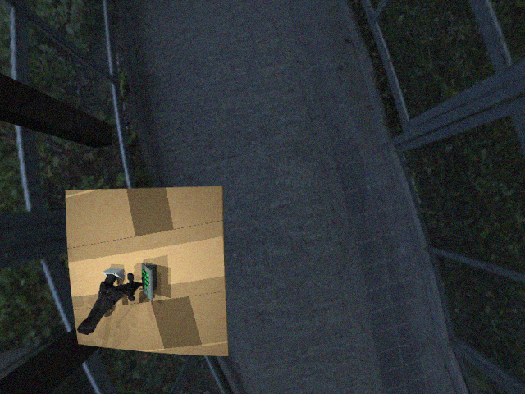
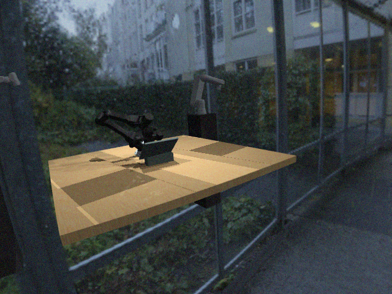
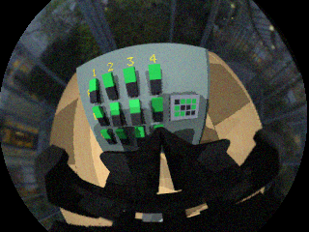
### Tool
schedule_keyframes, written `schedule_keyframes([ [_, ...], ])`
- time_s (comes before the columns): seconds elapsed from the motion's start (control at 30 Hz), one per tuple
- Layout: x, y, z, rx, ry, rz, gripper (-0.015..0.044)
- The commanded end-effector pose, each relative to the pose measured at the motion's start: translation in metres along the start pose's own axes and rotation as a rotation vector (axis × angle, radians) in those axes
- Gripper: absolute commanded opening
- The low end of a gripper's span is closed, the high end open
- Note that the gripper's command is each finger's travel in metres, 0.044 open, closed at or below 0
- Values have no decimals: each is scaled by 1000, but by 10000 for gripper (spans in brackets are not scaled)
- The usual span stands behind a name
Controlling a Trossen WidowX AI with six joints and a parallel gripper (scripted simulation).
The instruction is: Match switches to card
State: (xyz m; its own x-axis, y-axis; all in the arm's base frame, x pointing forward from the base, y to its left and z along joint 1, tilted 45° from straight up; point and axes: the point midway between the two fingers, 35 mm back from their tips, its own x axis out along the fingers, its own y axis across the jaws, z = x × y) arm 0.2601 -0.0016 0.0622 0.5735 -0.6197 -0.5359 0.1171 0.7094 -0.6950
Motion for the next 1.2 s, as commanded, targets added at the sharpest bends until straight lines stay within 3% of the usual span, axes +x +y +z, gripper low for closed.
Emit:
schedule_keyframes([
  [0.0,1,1,-2,-10,4,5,0],
  [0.17,-6,2,0,-1,2,5,0],
  [0.37,-62,2,-5,-11,-18,8,0],
  [0.6,-65,6,-1,-11,-20,7,0],
  [0.8,-72,45,25,-9,-20,9,0],
  [1.17,-72,47,25,-9,-21,9,0],
])
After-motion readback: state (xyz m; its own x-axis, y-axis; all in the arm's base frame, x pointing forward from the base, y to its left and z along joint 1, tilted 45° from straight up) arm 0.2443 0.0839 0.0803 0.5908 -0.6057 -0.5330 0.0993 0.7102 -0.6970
